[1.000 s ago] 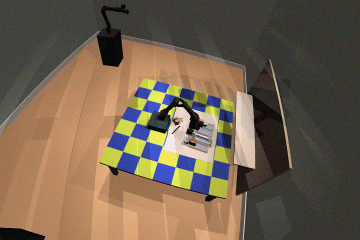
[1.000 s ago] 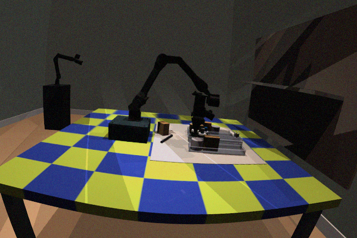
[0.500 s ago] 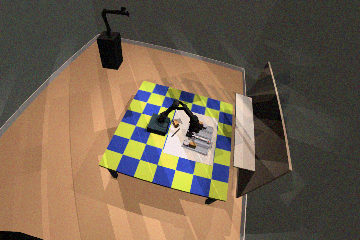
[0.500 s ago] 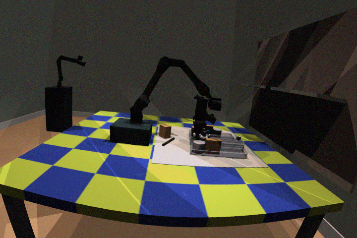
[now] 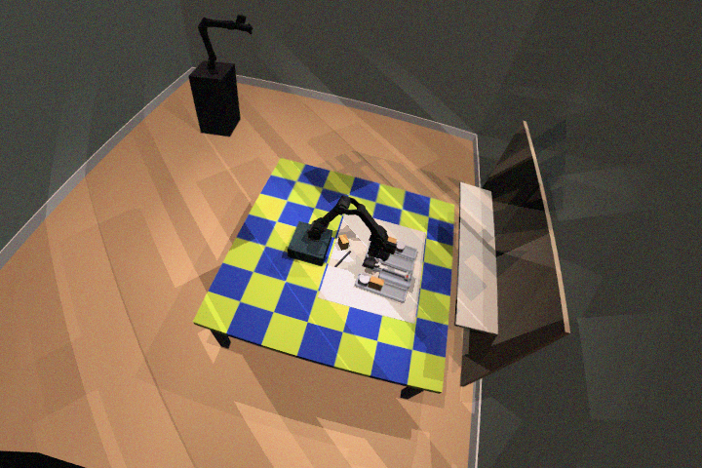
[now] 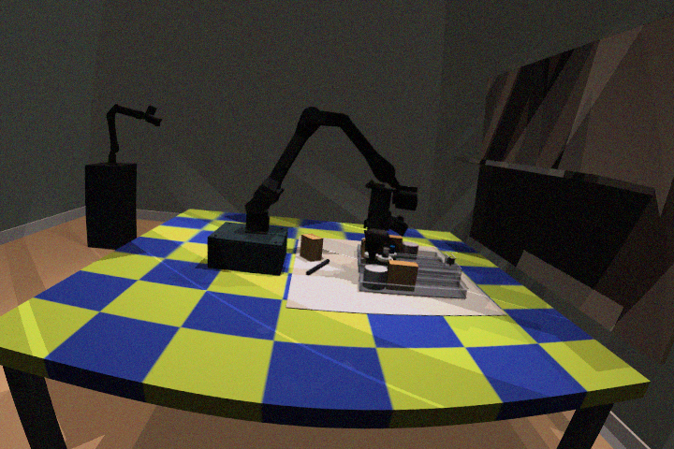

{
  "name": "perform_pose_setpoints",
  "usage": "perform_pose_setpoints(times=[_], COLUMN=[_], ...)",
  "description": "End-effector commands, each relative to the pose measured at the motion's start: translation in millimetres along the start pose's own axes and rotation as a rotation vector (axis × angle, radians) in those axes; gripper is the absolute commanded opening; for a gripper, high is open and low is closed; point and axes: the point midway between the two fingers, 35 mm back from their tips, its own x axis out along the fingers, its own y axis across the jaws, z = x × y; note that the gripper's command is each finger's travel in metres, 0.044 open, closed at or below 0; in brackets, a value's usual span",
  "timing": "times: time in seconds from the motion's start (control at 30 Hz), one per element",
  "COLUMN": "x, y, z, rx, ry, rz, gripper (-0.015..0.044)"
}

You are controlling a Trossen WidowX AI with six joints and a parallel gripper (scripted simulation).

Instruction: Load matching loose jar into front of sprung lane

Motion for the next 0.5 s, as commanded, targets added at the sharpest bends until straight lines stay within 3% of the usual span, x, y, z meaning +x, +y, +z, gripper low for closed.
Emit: perform_pose_setpoints(times=[0.0, 0.47], x=[1.0, 5.3], y=[1.2, 1.5], z=[5.3, 4.6], rx=[-0.003, -0.003], ry=[-0.024, -0.024], rz=[0.004, 0.004], gripper=[0.0, 0.0])
